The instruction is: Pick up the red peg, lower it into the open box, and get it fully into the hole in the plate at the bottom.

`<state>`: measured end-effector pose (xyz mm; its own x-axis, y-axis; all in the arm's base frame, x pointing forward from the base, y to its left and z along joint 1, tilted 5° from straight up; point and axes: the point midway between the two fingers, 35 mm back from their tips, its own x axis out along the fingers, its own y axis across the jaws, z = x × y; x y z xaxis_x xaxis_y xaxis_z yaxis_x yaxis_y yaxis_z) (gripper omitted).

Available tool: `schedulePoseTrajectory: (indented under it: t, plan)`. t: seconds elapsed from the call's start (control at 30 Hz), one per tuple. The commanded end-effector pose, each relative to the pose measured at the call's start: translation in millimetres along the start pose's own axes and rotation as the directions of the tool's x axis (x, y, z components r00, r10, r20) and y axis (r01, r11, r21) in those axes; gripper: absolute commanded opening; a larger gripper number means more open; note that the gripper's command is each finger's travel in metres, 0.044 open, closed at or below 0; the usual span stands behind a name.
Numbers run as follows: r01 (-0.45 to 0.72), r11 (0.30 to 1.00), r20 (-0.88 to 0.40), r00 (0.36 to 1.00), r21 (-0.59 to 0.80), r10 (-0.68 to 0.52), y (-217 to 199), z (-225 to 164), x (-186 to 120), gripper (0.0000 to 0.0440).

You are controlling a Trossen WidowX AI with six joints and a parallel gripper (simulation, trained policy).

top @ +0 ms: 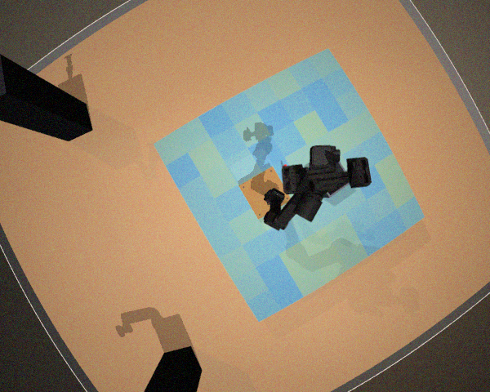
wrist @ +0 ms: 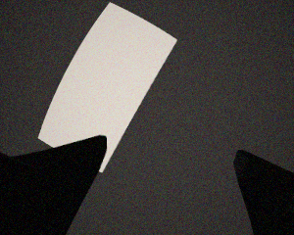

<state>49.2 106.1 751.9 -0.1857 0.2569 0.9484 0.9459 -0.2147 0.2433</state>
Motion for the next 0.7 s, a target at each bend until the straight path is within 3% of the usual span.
schedulePoseTrajectory:
  t: [0.0, 0.07, 0.33, 0.67]
  plan:
    - [-0.018, 0.999, 0.008, 1.0, 0.029, 0.018, 4, 2, -1, 0.0418]
    - [-0.049, 0.995, 0.025, 0.999, 0.089, 0.046, 11, 6, -2, 0.044]
    - [-0.172, 0.93, 0.092, 0.984, 0.324, 0.15, 36, 23, -13, 0.044]
    - [-0.334, 0.75, 0.172, 0.942, 0.571, 0.288, 70, 42, -34, 0.044]
